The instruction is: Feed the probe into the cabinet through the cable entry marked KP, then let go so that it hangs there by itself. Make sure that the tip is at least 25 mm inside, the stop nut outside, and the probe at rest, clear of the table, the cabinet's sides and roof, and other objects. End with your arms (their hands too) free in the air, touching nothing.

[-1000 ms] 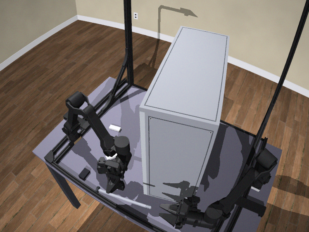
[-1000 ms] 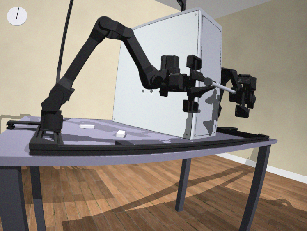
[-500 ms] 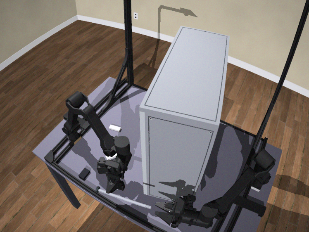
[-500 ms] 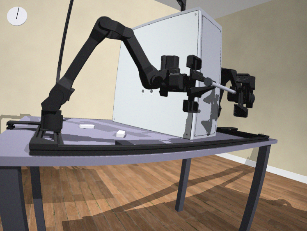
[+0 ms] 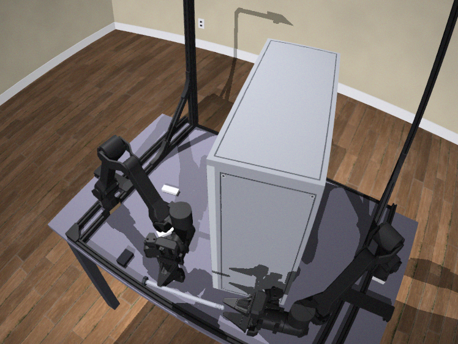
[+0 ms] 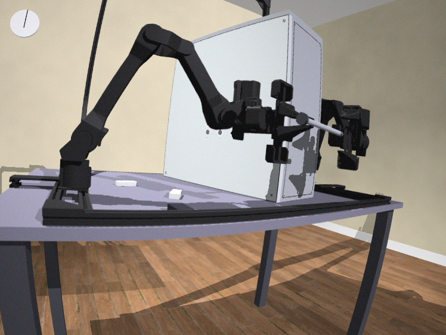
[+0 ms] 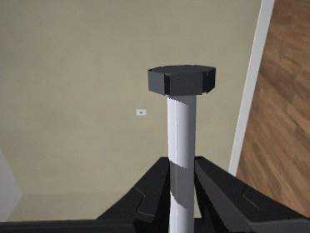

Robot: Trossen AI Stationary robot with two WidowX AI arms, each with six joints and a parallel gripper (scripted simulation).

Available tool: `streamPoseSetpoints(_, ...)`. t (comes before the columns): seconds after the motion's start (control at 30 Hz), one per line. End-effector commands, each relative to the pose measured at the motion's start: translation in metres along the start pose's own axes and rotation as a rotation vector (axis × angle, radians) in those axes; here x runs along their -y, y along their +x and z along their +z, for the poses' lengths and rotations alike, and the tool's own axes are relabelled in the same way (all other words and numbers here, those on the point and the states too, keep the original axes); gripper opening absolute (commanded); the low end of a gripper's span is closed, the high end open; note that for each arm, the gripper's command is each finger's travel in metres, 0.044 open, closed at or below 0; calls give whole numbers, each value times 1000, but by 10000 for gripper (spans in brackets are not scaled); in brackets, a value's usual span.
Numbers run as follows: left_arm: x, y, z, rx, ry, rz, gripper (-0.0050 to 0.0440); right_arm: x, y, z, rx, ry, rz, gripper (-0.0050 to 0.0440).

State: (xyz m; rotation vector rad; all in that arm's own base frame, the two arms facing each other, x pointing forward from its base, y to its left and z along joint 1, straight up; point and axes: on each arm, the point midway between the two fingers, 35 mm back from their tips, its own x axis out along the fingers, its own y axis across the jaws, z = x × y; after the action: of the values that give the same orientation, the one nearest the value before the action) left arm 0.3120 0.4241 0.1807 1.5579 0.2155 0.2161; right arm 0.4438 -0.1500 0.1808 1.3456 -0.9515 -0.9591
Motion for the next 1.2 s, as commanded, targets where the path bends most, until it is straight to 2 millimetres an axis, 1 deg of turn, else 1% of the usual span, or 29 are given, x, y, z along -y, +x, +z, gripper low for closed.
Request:
streamPoseSetpoints(0.0,1,7,-1,1,2,0,440,0,0,1,4,7,1,0)
streamPoseSetpoints(1.17,2,47,-1,11,2,0,440,0,0,1,4,7,1,0)
